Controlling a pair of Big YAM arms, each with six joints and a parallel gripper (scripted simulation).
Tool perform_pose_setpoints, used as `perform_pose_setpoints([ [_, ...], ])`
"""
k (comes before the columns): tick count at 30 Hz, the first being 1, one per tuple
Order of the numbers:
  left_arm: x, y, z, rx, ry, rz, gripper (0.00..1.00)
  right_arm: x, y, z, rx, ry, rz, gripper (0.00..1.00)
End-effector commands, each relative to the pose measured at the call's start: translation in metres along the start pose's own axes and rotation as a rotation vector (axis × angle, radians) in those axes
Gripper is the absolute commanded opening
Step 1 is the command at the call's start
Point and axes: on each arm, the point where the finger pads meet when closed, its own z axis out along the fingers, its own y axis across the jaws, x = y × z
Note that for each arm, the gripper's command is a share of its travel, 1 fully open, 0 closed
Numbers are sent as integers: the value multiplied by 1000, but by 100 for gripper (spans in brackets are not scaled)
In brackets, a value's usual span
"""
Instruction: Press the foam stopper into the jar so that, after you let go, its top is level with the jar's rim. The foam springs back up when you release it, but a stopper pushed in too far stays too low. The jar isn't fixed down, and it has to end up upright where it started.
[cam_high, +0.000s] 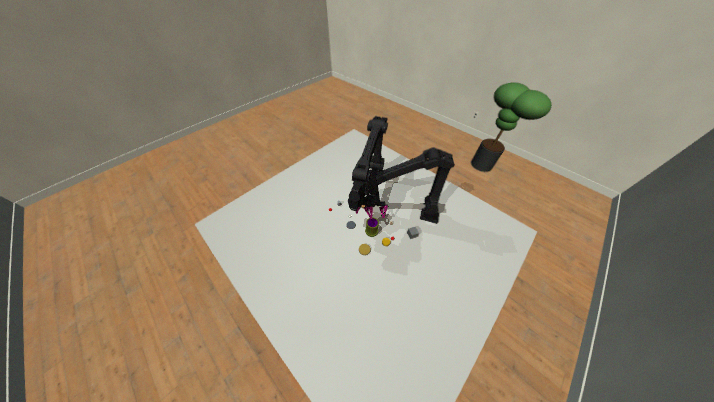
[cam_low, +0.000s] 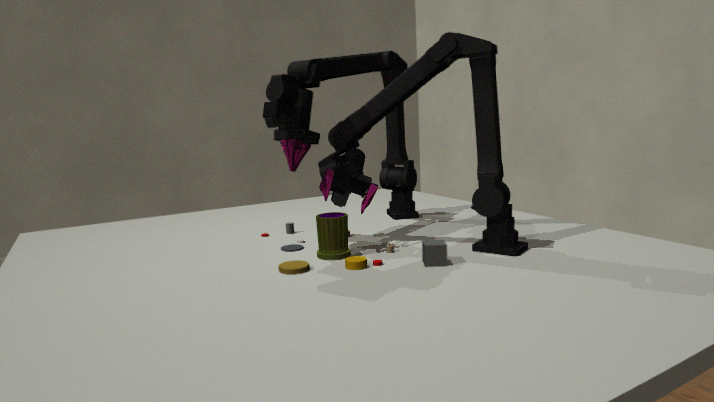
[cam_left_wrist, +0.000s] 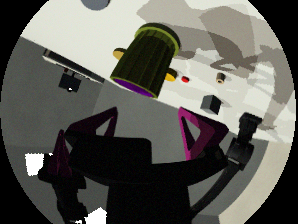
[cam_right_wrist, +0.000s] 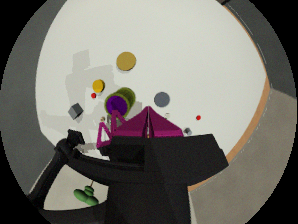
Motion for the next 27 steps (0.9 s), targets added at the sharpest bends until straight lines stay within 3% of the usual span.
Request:
perform_pose_setpoints([
  [1,9,7,9,20,-44,-137,98,-11,-9,-18,1,-84,11,0],
  [14,40,19,48,145,-167,-527,98,-25,-72,-43,45,-263,112,0],
  [17,34,24,45,141,-178,-522,98,-35,-66,-40,40,-266,105,0],
  [18,35,17,49,152,-176,-529,98,-25,-65,-26,38,-240,99,0],
  [21,54,28,58,166,-187,-630,98,-29,-92,-57,69,-312,149,0],
  [27,68,30,73,195,-221,-775,98,-29,-114,-68,89,-375,181,0],
])
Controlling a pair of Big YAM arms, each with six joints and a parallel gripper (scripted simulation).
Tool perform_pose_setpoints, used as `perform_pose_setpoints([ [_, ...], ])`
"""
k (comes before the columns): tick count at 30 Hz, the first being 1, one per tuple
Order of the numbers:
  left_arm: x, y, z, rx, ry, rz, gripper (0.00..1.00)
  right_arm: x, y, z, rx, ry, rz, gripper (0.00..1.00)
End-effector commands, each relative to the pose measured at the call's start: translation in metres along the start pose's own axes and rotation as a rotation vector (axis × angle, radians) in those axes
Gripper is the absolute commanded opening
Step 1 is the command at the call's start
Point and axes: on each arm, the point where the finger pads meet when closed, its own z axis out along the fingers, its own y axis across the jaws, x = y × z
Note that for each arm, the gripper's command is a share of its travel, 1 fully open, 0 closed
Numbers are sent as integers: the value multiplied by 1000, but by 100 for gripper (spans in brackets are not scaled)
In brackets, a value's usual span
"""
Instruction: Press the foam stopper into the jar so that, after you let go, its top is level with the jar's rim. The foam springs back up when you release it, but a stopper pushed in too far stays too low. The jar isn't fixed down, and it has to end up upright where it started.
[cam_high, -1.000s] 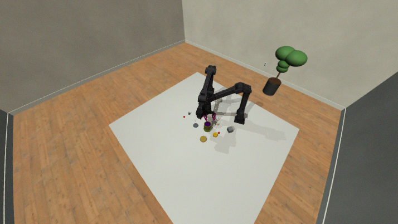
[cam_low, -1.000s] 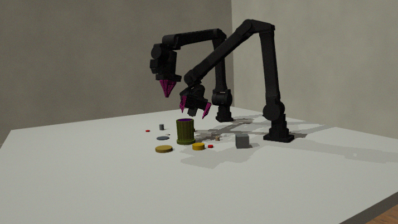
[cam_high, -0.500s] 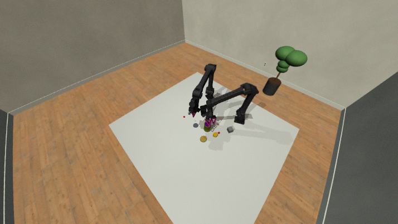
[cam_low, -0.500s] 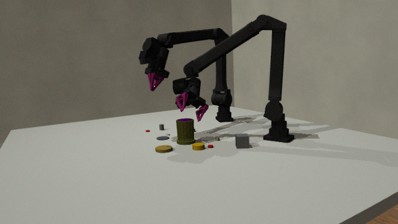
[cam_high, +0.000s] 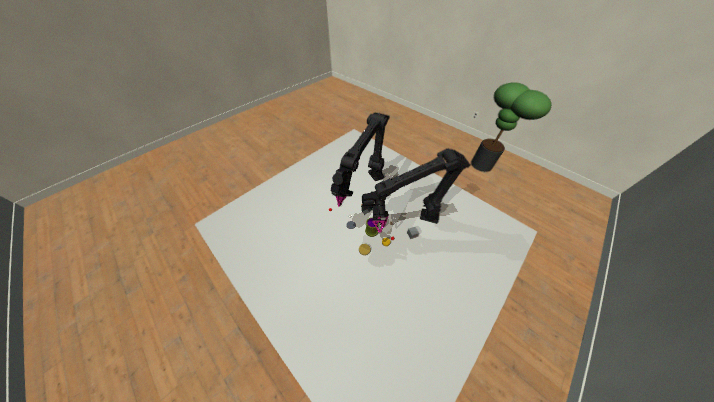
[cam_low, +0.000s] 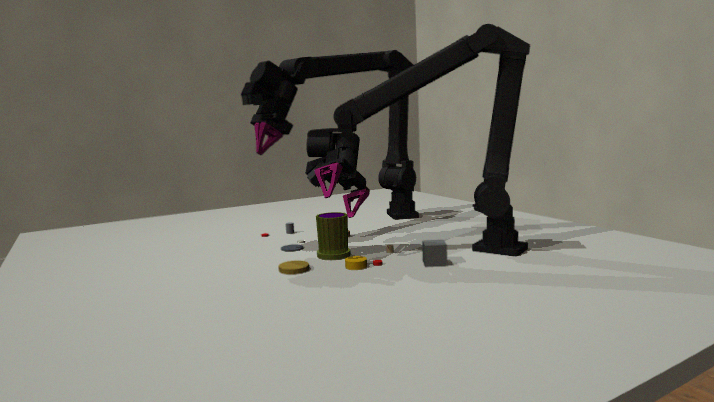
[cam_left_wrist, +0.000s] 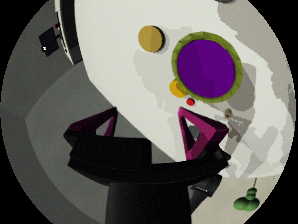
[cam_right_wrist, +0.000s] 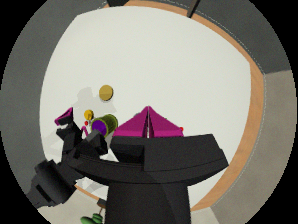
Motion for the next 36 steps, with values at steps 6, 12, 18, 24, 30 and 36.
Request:
perform_pose_setpoints([
  [6,14,32,6,8,-67,-226,98,-22,-35,-32,37,-136,46,0],
  [12,32,61,16,22,-136,-443,98,-32,-69,-48,78,-231,95,0],
  [18,61,101,23,17,-235,-719,98,-42,-114,-77,135,-364,146,0],
  [24,86,132,26,-6,-320,-916,98,-51,-147,-100,184,-466,182,0],
  [30,112,218,19,-79,-463,-1160,98,-44,-186,-132,254,-583,219,0],
  [36,154,276,14,-167,-584,-1346,98,-39,-223,-167,330,-696,254,0],
])
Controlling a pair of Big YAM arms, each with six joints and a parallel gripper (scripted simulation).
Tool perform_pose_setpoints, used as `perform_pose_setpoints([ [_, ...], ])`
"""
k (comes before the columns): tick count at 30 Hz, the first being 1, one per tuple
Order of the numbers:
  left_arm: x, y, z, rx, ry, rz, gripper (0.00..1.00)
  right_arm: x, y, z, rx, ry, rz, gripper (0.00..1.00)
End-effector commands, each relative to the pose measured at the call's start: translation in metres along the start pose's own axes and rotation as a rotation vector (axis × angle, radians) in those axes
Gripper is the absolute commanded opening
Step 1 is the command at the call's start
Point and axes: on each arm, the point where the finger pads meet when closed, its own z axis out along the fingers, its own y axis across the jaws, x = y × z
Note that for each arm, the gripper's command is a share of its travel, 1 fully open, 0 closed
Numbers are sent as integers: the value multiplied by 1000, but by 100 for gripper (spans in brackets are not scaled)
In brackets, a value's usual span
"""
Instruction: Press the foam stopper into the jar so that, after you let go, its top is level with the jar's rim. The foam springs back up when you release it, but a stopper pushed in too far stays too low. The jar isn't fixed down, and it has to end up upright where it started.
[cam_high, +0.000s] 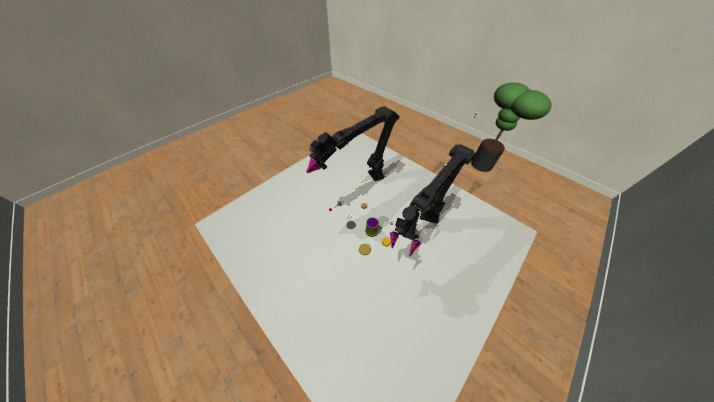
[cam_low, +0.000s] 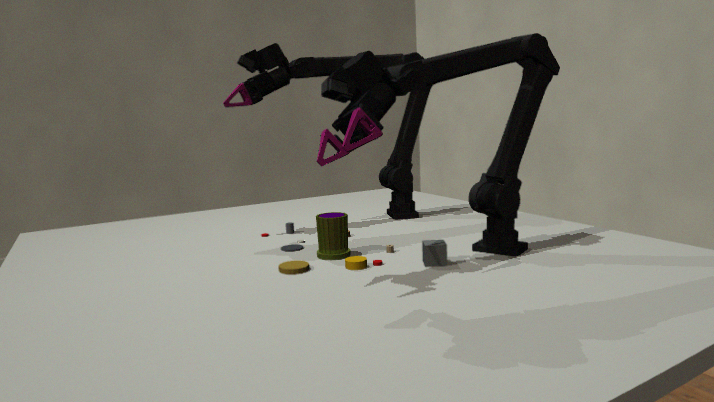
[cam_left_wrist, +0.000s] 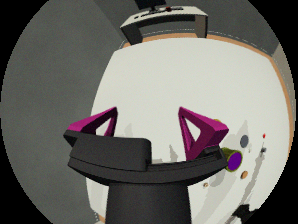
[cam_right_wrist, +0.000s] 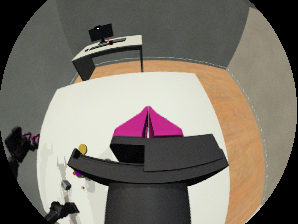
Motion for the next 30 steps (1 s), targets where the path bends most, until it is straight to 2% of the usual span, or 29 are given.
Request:
perform_pose_setpoints([
  [1,-74,48,-11,-56,-173,-150,98,-31,-24,-23,37,-116,10,0],
  [2,-80,59,-13,-63,-198,-174,98,-34,-31,-26,48,-134,13,0],
  [4,-80,59,-13,-63,-198,-174,98,-34,-31,-26,48,-134,13,0],
  [5,-90,69,-16,-66,-222,-194,98,-48,-32,-24,50,-160,17,0],
  [6,-96,82,-18,-78,-249,-218,98,-35,-42,-27,67,-155,21,0],
  [9,-114,115,-36,-110,-347,-284,98,-48,-63,-44,108,-220,35,0],
  [12,-127,143,-43,-132,-419,-333,98,-60,-81,-59,144,-281,40,0],
  [19,-156,209,-74,-176,-580,-409,98,-71,-116,-87,217,-384,46,0],
  [21,-156,209,-74,-176,-580,-409,98,-71,-116,-87,217,-384,46,0],
  [22,-163,214,-79,-172,-585,-406,98,-80,-115,-81,214,-393,46,0],
  [23,-165,225,-85,-187,-613,-412,98,-59,-123,-72,228,-364,53,0],
  [24,-167,230,-89,-192,-627,-415,98,-68,-125,-88,236,-397,51,0],
  [25,-173,239,-108,-208,-666,-419,98,-75,-129,-100,250,-424,53,0],
  [27,-172,245,-102,-210,-669,-422,98,-82,-133,-106,260,-445,52,0],
  [28,-174,248,-109,-214,-684,-423,98,-90,-134,-113,263,-466,49,0],
  [29,-173,250,-105,-214,-681,-424,98,-80,-135,-109,265,-452,51,0],
  [30,-173,250,-106,-214,-684,-423,98,-82,-136,-111,267,-457,50,0],
])
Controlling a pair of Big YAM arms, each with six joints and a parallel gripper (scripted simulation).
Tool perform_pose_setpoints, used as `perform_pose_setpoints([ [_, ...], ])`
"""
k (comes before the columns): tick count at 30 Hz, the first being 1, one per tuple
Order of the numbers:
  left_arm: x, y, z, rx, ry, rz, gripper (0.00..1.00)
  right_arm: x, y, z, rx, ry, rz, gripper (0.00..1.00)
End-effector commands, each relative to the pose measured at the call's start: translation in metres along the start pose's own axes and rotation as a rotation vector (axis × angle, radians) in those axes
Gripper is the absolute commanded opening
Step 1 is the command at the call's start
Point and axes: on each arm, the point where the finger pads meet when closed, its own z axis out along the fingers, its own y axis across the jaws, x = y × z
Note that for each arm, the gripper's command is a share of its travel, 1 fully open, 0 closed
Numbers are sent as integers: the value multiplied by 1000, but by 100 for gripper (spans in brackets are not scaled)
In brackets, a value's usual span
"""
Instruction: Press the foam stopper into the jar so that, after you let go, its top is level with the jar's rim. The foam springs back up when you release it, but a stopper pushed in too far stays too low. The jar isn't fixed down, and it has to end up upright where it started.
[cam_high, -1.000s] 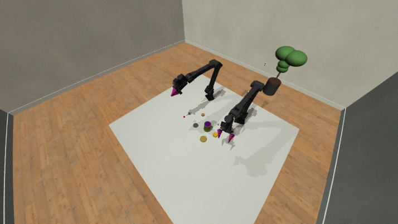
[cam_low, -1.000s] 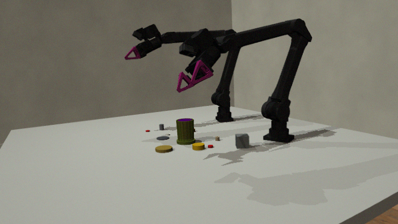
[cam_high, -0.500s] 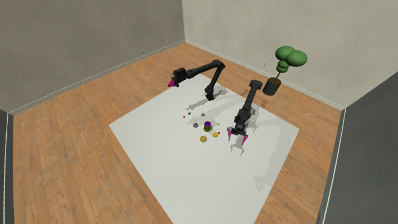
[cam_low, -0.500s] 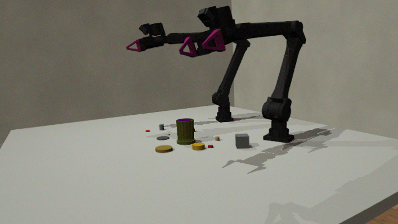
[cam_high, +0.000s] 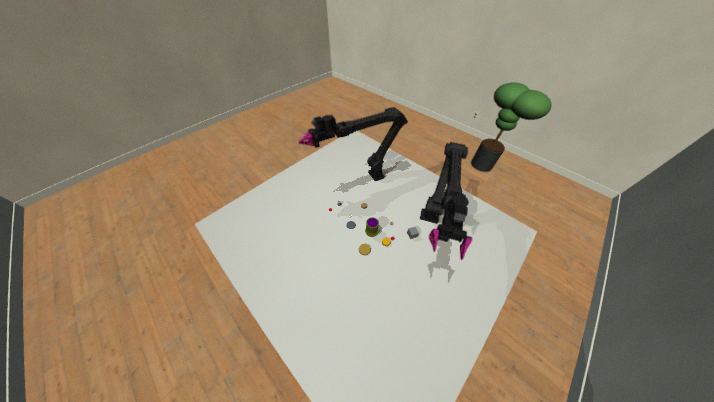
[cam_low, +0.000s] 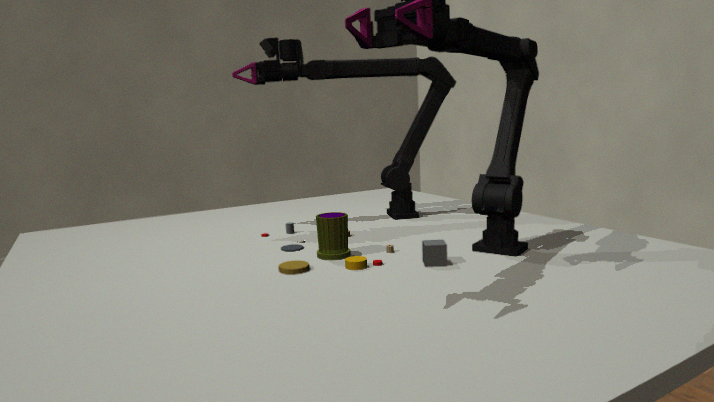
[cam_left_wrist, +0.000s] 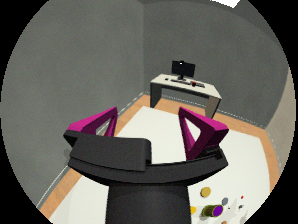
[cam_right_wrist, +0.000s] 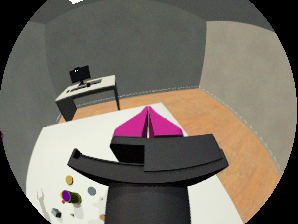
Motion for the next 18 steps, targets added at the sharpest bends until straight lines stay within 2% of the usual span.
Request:
perform_pose_setpoints([
  [1,-63,5,-9,-3,-121,-18,98,-21,-6,-13,13,-61,2,0],
  [2,-45,-2,1,11,-84,-16,98,-21,-2,-12,4,-56,2,0],
  [3,-64,-6,-8,18,-122,-14,98,-37,0,-12,1,-84,3,0],
  [4,-68,12,-12,-23,-133,-9,98,-50,-8,-16,18,-108,5,0],
  [8,-69,11,-12,-19,-134,-8,98,-39,-7,-9,15,-78,5,0],
  [9,-29,3,0,-4,-54,-5,98,-27,-4,-2,9,-54,3,0],
  [11,-31,4,0,-4,-58,-6,98,-28,-5,-1,10,-56,6,0],
  [12,-2,-1,2,6,-11,-3,98,-26,-3,0,6,-52,7,0],
  [13,-10,-1,2,5,-22,-3,98,-27,-3,0,6,-52,7,0],
  [15,-3,-5,-2,14,-13,0,98,-25,-1,0,1,-48,8,0],
  [17,-26,-4,-7,11,-53,0,98,-28,-1,-3,1,-55,8,0],
  [18,-21,-5,-7,12,-45,1,98,-27,0,-2,0,-52,8,0],
])
